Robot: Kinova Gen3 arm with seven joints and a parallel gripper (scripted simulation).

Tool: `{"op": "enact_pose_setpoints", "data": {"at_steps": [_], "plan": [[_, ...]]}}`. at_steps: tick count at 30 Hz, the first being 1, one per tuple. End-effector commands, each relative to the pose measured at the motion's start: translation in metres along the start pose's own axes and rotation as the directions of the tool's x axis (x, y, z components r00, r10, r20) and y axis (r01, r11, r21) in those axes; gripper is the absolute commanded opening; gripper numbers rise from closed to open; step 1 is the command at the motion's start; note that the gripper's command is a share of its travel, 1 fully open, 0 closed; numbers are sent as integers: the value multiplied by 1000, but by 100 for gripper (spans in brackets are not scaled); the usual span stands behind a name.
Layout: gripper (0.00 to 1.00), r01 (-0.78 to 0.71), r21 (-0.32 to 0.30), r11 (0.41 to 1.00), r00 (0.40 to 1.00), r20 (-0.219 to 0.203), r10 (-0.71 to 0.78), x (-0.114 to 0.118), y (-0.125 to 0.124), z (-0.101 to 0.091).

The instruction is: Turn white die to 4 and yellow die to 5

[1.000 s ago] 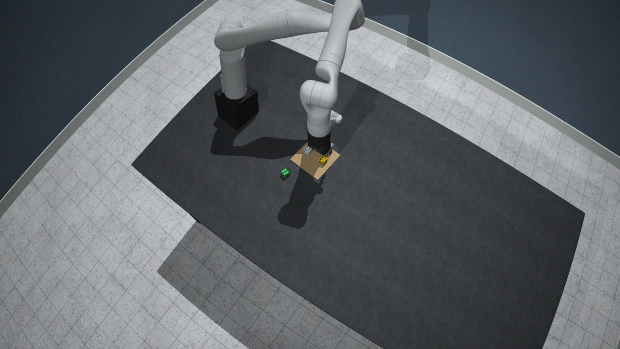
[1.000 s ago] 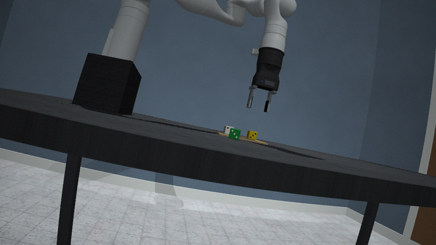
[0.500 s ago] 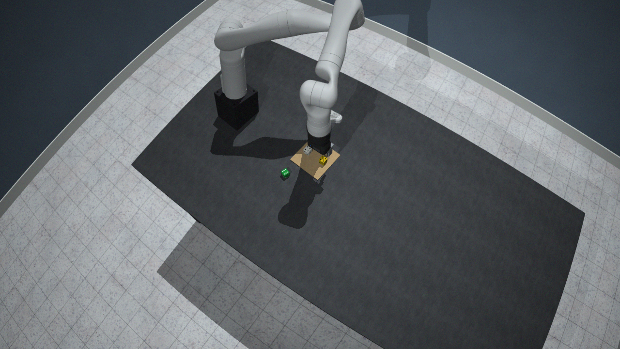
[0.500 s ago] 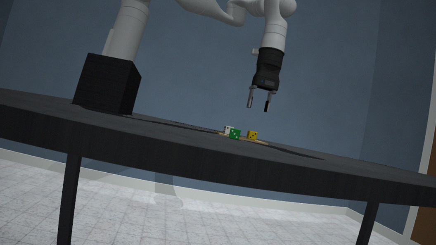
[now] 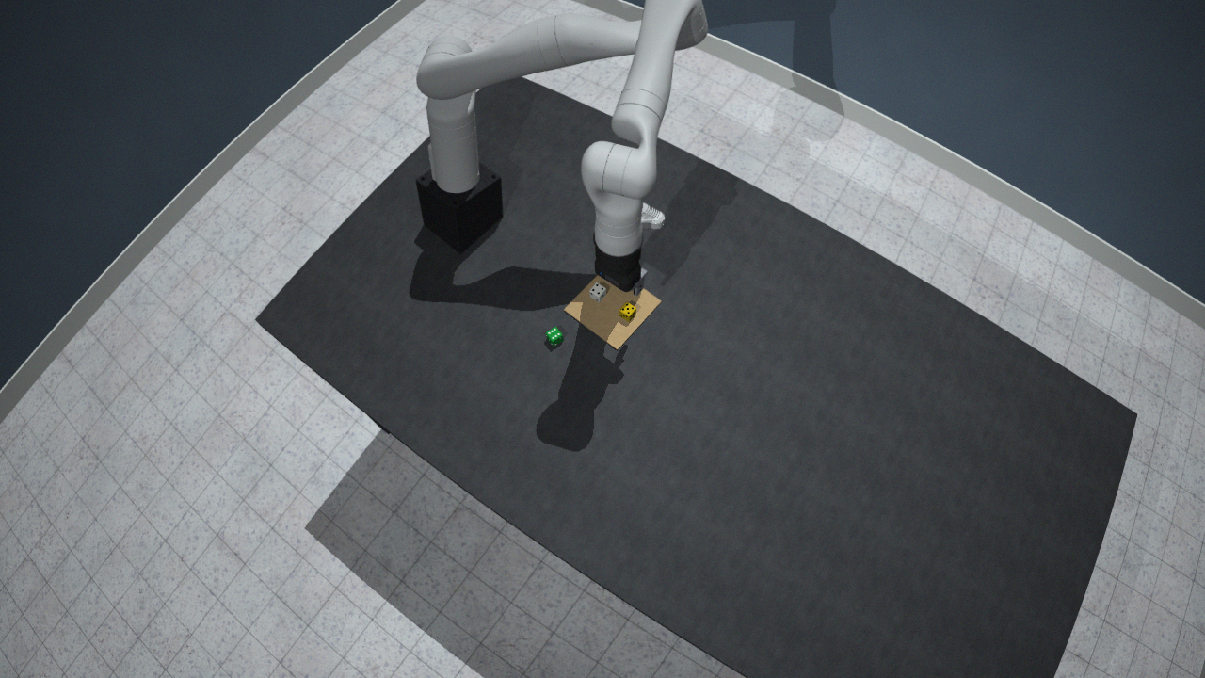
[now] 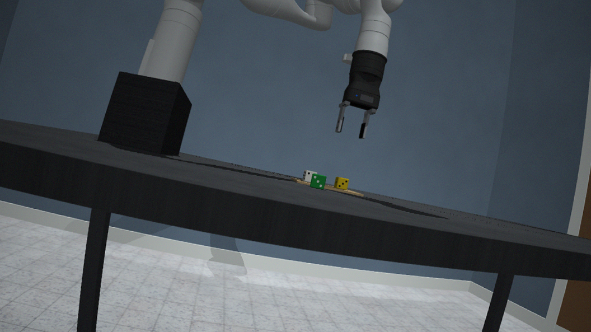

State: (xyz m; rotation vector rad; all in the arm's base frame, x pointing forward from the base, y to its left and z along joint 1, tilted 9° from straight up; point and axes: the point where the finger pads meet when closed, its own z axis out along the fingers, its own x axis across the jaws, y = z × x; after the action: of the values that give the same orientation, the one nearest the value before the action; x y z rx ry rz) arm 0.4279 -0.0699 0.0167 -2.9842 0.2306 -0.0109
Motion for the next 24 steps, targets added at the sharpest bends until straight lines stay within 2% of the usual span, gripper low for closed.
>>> {"op": "enact_pose_setpoints", "data": {"at_steps": [1, 6, 10, 24], "plan": [[100, 3, 4, 1000, 1000, -15, -3, 5, -2, -18], [100, 3, 4, 1000, 1000, -15, -3, 4, -2, -42], [100, 3, 4, 1000, 1000, -15, -3, 4, -2, -53], [100, 3, 4, 1000, 1000, -15, -3, 4, -2, -56]]}}
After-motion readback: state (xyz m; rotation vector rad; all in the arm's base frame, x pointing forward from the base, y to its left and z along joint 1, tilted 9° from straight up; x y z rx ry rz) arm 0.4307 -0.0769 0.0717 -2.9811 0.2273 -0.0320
